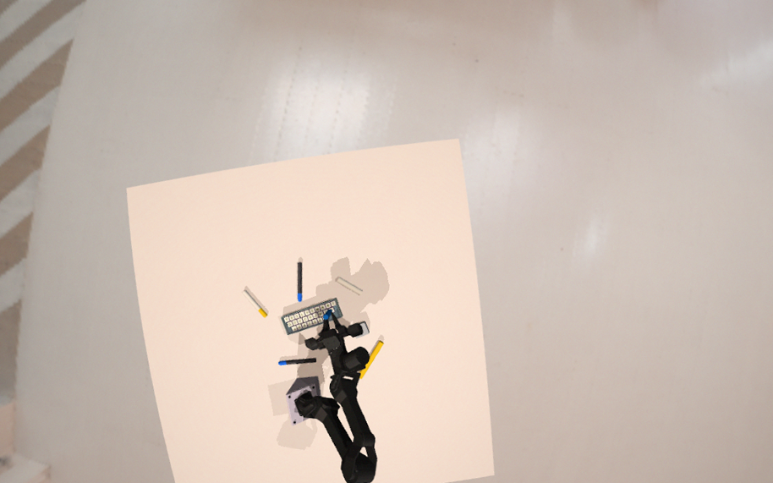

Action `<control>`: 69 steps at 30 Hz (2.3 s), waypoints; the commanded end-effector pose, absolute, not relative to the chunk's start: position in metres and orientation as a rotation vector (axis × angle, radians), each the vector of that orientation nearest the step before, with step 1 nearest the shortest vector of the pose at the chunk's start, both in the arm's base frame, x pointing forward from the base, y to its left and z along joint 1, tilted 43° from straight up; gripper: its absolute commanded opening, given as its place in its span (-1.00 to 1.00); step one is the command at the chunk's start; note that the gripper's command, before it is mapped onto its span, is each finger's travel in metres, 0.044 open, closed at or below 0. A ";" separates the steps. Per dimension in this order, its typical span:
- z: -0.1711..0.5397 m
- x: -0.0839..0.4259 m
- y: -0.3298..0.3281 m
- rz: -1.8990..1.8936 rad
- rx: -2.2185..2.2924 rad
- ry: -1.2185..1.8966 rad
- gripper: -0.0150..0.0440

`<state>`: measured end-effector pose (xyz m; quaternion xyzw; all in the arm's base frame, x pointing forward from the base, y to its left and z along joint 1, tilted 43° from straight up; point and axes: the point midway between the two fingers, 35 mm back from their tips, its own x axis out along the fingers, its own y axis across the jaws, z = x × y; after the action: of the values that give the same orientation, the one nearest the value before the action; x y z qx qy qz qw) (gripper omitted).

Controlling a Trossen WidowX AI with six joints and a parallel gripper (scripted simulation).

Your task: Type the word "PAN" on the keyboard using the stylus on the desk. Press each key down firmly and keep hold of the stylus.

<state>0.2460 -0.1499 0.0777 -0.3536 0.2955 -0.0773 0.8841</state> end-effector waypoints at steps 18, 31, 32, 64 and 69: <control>0.076 0.245 -0.149 -0.157 -0.736 0.624 -0.22; 0.086 0.248 -0.141 -0.156 -0.735 0.624 -0.22; 0.088 0.248 -0.138 -0.156 -0.735 0.624 -0.22; 0.056 0.228 -0.040 0.347 -0.824 0.800 -0.49; 0.056 0.228 -0.040 0.347 -0.824 0.800 -0.49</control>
<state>0.2280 -0.0422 0.0543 -0.3848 0.3786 0.1579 0.8268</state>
